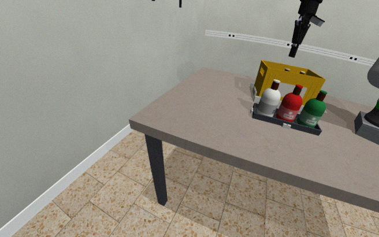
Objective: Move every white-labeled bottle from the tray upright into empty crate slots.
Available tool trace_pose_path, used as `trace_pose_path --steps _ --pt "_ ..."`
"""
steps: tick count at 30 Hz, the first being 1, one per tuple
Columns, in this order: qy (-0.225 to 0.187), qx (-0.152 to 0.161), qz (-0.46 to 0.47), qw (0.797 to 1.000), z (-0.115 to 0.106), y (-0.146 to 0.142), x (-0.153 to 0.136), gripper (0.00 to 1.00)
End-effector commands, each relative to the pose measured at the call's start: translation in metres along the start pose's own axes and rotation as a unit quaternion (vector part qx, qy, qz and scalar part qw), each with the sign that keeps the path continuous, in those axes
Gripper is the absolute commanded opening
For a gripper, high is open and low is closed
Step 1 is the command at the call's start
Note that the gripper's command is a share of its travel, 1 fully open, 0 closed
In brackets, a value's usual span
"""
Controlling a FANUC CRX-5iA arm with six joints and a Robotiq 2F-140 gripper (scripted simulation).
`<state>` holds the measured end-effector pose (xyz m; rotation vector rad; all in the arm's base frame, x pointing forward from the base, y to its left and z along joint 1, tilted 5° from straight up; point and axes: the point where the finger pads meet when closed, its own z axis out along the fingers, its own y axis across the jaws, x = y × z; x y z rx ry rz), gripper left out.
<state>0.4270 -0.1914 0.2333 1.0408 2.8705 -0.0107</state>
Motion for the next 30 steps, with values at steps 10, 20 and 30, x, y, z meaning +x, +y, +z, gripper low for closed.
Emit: trace_pose_path --steps 10,20,30 --pt "0.001 0.001 0.013 1.0 0.0 0.064 0.007 0.1" --pt "0.002 0.002 0.033 0.999 0.001 0.161 0.035 0.1" --pt "0.001 0.003 0.051 0.999 0.002 0.245 0.079 0.1"
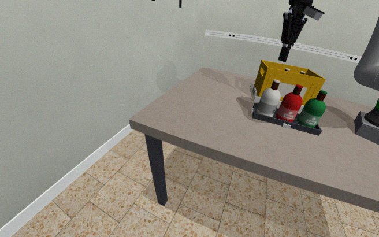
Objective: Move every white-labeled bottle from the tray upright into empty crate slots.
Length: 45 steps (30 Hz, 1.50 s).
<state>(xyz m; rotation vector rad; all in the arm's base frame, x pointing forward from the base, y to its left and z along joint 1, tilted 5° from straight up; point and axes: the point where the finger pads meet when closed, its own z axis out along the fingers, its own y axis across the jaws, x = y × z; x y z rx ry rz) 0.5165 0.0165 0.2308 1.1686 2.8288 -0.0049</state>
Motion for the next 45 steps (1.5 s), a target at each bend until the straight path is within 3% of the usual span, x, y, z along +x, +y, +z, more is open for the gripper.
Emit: trace_pose_path --steps 1,6,7,45 --pt "-0.002 0.001 0.009 1.0 0.0 0.035 0.023 0.1" --pt "-0.003 0.002 0.014 1.0 0.0 0.057 0.042 0.1" --pt "-0.003 0.002 0.014 1.0 0.0 0.057 0.042 0.44" --pt "-0.003 0.002 0.014 1.0 0.0 0.057 0.042 0.44"
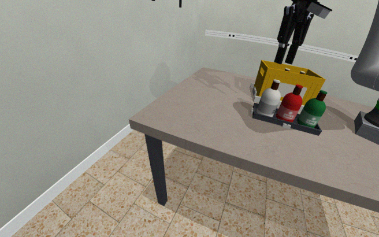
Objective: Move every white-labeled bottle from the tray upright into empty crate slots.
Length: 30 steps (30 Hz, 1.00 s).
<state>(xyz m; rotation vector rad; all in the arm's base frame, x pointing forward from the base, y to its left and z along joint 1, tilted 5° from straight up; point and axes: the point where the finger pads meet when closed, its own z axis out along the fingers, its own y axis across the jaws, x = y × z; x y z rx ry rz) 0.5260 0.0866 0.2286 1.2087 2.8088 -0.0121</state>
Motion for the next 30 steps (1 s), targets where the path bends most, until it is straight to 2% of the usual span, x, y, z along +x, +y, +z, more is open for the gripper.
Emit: trace_pose_path --steps 1,16,30 --pt "-0.001 -0.001 0.0 1.0 -0.001 0.0 0.0 0.44" --pt "-0.001 -0.001 0.0 1.0 0.005 0.0 0.0 0.44" --pt "-0.001 -0.001 0.0 1.0 0.023 0.0 0.0 0.44"
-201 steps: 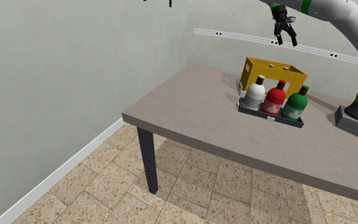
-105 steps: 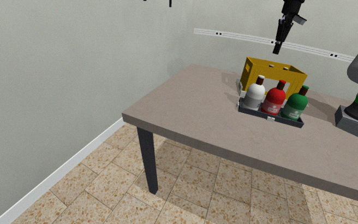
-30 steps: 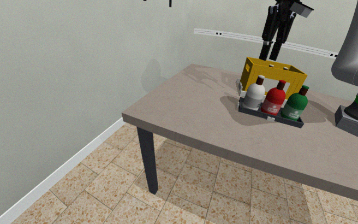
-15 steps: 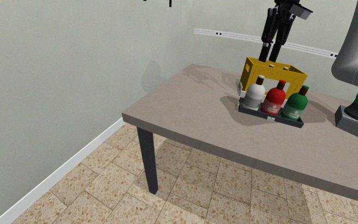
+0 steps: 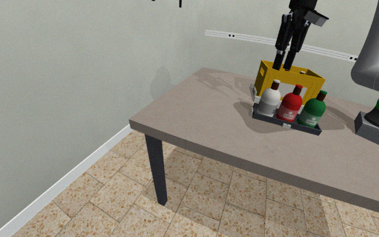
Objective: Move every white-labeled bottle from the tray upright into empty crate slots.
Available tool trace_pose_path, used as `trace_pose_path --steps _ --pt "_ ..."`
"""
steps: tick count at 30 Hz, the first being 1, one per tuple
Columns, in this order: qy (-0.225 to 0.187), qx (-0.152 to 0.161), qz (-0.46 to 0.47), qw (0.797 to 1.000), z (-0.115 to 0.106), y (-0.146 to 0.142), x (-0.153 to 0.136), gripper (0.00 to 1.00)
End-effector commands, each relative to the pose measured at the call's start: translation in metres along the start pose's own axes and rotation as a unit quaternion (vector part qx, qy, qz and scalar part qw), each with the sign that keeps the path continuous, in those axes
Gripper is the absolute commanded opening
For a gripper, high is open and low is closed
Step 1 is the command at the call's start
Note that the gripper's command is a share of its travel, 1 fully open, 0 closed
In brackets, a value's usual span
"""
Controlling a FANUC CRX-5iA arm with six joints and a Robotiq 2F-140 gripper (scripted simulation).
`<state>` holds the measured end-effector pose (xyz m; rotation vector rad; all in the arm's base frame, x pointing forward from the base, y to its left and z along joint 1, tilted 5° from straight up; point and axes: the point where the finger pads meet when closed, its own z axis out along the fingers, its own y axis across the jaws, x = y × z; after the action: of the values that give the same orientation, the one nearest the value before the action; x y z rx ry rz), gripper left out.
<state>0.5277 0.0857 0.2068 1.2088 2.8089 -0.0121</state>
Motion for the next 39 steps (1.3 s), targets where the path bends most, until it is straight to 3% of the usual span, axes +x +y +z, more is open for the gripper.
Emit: trace_pose_path --steps 1,18,39 --pt "-0.001 -0.001 0.0 1.0 0.003 0.0 0.0 0.44" --pt "-0.001 -0.001 0.0 1.0 0.021 0.0 0.0 0.44" --pt "-0.001 -0.001 0.0 1.0 0.024 0.0 0.0 0.44"
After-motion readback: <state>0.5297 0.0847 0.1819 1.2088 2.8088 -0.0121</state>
